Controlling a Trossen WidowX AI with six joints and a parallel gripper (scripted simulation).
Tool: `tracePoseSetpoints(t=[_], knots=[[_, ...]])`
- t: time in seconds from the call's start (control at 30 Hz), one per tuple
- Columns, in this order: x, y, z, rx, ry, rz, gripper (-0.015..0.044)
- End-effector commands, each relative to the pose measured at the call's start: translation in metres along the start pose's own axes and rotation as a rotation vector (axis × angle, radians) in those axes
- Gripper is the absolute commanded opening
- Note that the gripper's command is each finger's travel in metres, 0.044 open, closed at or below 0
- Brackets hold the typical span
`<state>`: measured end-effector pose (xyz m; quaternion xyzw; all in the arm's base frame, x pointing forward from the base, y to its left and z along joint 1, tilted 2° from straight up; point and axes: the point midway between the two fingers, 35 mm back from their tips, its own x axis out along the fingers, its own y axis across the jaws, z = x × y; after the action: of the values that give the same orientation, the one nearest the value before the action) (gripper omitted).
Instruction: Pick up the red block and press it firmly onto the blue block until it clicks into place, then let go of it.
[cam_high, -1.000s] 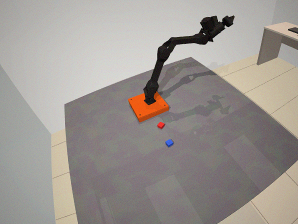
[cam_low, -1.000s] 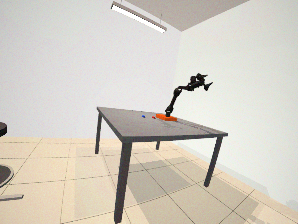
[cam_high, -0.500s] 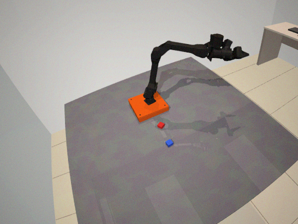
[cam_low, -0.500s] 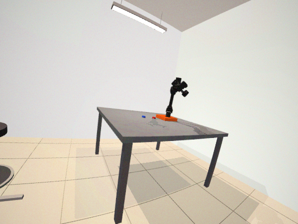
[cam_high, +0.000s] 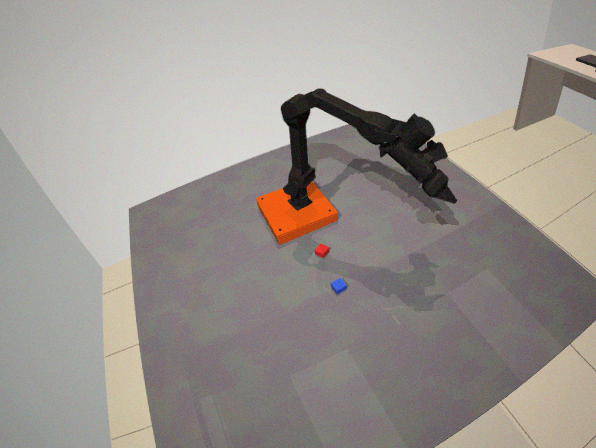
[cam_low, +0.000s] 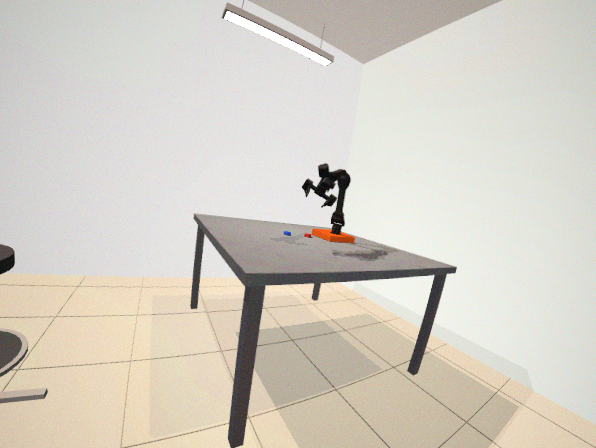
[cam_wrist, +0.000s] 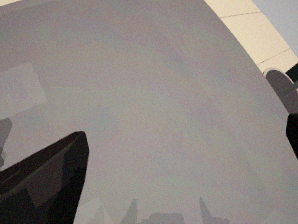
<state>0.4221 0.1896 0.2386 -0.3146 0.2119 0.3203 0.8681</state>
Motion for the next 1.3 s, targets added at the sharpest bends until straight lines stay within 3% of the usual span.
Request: tracePoseSetpoints(t=[0.0,0.27,0.57,0.9,1.27], knots=[[-0.016,-0.013,-0.071,0.083,0.185,-0.002,0.044],[-0.07,-0.008,-0.197,0.292,0.523,0.026,0.044],[-0.154,0.044,-0.307,0.609,0.877,0.129,0.044],[-0.169,0.061,-0.317,0.668,0.927,0.154,0.044],[-0.146,0.079,-0.345,0.668,0.927,0.154,0.044]])
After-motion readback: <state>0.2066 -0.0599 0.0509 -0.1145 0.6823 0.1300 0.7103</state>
